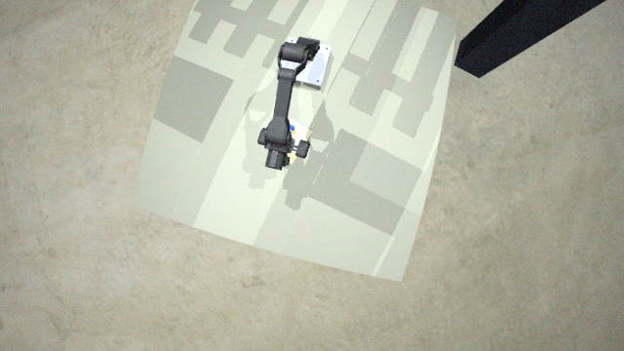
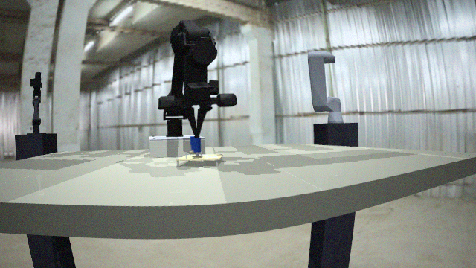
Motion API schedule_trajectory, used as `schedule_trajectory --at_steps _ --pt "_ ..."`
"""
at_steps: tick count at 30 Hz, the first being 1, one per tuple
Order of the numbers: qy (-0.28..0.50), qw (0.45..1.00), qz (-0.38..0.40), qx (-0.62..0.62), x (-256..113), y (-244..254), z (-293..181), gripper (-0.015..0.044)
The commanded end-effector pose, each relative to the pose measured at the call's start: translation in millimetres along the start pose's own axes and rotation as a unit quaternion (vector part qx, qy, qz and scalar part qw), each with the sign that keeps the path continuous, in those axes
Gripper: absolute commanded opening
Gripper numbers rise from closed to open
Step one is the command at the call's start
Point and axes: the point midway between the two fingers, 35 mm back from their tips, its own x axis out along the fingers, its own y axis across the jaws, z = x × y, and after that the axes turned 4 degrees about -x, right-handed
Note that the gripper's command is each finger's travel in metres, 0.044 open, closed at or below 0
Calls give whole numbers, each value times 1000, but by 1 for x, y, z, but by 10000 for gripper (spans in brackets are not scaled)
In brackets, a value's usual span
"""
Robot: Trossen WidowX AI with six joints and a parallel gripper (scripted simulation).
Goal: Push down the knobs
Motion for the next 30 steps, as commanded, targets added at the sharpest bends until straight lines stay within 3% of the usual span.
schedule_trajectory --at_steps 1,30 --pt "3 1000 -2 -2 15 -1 2 0" --pt "3 1000 -2 -2 19 -1 2 0"
